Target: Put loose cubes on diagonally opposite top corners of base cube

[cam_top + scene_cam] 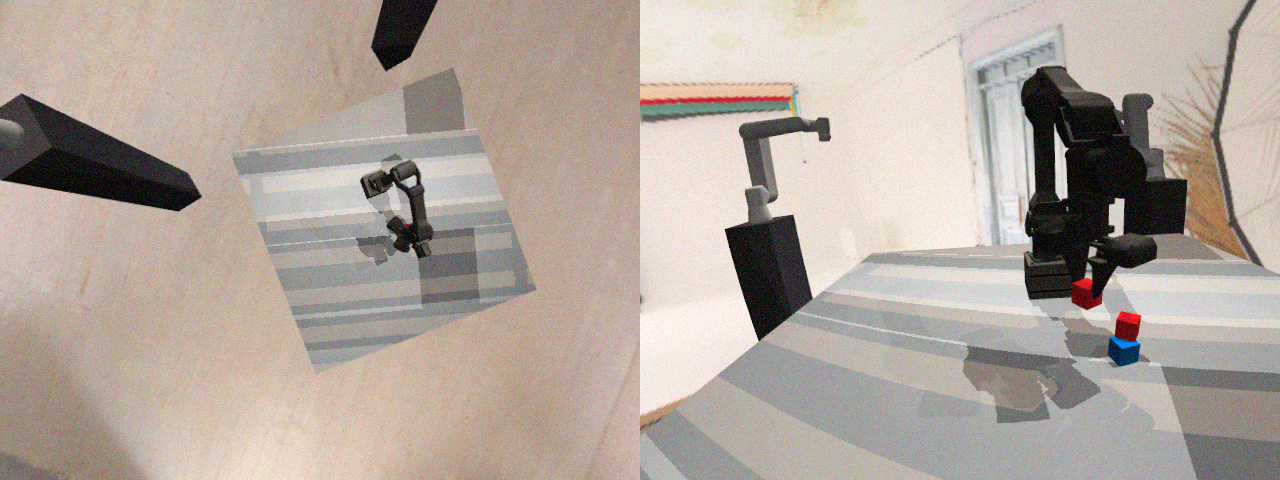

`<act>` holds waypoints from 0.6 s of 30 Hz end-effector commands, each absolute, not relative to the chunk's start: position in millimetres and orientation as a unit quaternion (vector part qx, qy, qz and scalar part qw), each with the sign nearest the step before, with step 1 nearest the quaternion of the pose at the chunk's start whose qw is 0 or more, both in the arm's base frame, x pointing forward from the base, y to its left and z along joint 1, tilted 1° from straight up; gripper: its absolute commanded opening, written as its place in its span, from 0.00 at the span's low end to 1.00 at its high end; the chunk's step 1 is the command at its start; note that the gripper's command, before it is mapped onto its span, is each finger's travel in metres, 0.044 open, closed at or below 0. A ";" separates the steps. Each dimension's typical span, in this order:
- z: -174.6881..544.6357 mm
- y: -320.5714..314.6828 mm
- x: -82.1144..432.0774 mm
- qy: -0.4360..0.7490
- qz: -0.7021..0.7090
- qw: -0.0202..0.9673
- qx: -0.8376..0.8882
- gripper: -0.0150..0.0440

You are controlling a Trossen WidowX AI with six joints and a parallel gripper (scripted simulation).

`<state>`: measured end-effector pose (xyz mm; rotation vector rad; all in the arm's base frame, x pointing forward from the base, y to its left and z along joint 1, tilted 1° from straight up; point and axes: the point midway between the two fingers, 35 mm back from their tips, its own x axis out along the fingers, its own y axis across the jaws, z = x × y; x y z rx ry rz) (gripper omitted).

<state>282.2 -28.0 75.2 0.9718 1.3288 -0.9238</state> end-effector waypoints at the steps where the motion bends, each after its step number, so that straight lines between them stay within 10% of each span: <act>1: 75.3 -19.7 289.3 0.584 -0.373 0.603 0.396 0.43; 18: 72.6 16.0 312.9 0.637 -0.276 0.659 0.291 0.43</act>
